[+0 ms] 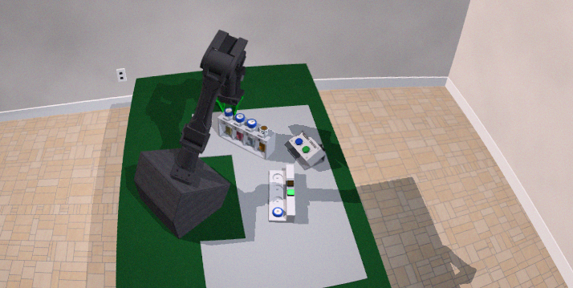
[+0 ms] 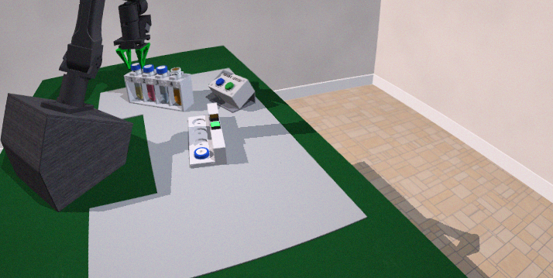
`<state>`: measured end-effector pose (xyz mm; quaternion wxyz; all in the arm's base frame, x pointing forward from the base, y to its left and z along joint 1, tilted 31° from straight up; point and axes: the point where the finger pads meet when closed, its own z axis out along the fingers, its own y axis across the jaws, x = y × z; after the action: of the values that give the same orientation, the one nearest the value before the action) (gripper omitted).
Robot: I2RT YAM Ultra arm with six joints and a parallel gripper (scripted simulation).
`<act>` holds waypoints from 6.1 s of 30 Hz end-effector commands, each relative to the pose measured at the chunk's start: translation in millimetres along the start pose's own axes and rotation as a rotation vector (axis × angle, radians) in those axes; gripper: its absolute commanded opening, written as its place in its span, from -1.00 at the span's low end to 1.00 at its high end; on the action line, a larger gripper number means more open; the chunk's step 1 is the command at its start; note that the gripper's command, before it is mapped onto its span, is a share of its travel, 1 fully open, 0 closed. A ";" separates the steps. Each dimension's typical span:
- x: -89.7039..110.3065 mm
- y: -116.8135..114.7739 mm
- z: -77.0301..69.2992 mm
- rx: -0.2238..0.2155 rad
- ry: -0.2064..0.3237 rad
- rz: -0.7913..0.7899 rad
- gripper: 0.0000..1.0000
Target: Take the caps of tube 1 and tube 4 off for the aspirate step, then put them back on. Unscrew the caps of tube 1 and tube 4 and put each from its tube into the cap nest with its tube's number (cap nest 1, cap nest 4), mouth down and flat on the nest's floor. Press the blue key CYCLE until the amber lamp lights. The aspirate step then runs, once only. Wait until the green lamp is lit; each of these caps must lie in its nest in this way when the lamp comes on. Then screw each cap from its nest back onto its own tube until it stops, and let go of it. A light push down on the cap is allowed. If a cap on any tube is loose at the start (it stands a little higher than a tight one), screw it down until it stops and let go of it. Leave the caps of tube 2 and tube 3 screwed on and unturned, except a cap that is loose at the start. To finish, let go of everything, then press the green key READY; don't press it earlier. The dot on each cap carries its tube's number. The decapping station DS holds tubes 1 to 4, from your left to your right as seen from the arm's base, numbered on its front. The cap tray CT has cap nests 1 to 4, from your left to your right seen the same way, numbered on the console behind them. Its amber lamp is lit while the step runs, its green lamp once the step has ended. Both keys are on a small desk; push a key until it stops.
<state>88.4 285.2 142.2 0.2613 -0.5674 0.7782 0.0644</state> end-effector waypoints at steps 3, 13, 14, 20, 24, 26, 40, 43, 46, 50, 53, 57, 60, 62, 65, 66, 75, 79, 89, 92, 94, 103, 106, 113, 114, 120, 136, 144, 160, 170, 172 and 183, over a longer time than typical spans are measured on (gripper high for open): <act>-2.2 0.0 -3.0 0.000 -0.010 -0.230 -0.02; -2.1 0.0 -3.0 0.001 -0.010 -0.590 -0.02; -2.1 0.0 -3.0 0.002 -0.010 -0.630 -0.02; -2.0 0.1 -3.0 0.003 -0.010 -0.830 -0.02; -1.9 0.1 -3.0 0.003 -0.010 -0.950 -0.02; -1.9 0.1 -3.0 0.004 -0.010 -1.030 -0.02; -1.7 0.3 -3.0 0.006 -0.009 -1.510 -0.02; -1.7 0.3 -3.0 0.007 -0.009 -1.630 -0.02; -1.6 0.4 -3.0 0.007 -0.009 -1.750 -0.02; -1.5 0.5 -3.0 0.008 -0.009 -1.848 -0.02; -1.4 0.4 -3.1 0.008 -0.009 -1.848 -0.02; -1.4 0.3 -3.0 0.008 -0.009 -1.848 -0.02; -1.4 0.3 -3.0 0.008 -0.009 -1.848 -1.00; -1.4 0.4 -3.0 0.008 -0.009 -1.848 -1.00; -1.4 0.3 -3.0 0.008 -0.009 -1.848 -1.00; -1.4 0.3 -3.0 0.008 -0.009 -1.848 -1.00; -1.4 0.3 -2.9 0.007 -0.009 -1.698 -1.00; -1.4 0.3 -2.8 0.006 -0.009 -1.498 -1.00; -1.4 0.2 -2.5 0.004 -0.010 -1.098 -1.00; -1.4 0.3 -2.4 0.003 -0.010 -0.948 -1.00; -1.4 0.3 -2.4 0.003 -0.010 -0.848 -1.00; -1.5 0.2 -2.1 0.000 -0.010 -0.398 -1.00; -1.5 0.2 -2.1 0.000 -0.010 -0.348 -1.00; -1.5 0.2 -1.9 -0.002 -0.010 0.002 -1.00; -1.5 0.2 -1.8 -0.002 -0.010 0.052 -1.00; -1.5 0.2 -1.6 -0.003 -0.010 0.352 -1.00; -1.4 0.2 -1.2 -0.007 -0.008 1.052 -1.00; -1.4 0.2 -1.0 -0.008 -0.007 1.352 -1.00; -1.4 0.2 -0.9 -0.009 -0.006 1.643 -1.00; -1.4 0.2 -0.9 -0.009 -0.006 1.643 -0.02; -1.4 0.3 -1.3 -0.009 -0.007 1.560 -0.02; -1.4 0.3 -1.3 -0.006 -0.009 0.976 -0.02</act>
<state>88.3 285.5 141.2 0.1794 -0.0299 0.9624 0.2017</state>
